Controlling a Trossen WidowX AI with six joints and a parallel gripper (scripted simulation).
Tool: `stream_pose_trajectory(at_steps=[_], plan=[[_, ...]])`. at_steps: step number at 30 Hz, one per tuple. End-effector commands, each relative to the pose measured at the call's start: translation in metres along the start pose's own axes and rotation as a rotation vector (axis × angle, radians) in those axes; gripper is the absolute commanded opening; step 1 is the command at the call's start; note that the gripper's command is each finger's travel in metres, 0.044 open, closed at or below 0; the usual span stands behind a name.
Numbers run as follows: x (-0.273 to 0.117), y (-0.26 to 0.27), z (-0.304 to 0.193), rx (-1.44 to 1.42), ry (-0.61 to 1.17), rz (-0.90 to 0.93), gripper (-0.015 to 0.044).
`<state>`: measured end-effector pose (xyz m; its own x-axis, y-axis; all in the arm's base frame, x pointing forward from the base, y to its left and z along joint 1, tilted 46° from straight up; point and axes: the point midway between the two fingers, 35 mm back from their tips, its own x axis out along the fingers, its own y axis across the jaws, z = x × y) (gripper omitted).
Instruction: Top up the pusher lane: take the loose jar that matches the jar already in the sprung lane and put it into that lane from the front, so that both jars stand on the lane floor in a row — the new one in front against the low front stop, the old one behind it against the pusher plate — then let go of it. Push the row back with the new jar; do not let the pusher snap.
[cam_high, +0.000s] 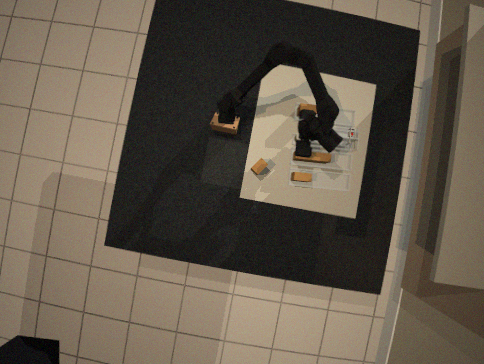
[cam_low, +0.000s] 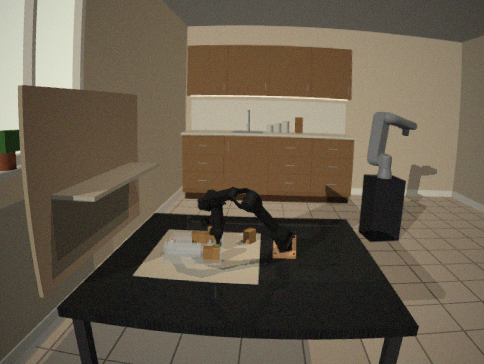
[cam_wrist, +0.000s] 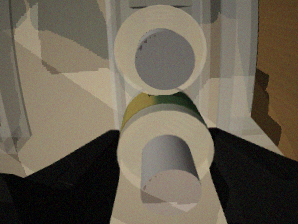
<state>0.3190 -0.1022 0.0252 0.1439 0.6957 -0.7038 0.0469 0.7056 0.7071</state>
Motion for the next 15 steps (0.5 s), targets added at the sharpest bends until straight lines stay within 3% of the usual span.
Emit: stream_pose_trajectory(at_steps=[1, 15], plan=[[-0.0037, 0.0014, 0.0087, -0.017, -0.032, 0.003, 0.0], [-0.0021, 0.0014, 0.0087, -0.017, -0.032, 0.004, 0.0]])
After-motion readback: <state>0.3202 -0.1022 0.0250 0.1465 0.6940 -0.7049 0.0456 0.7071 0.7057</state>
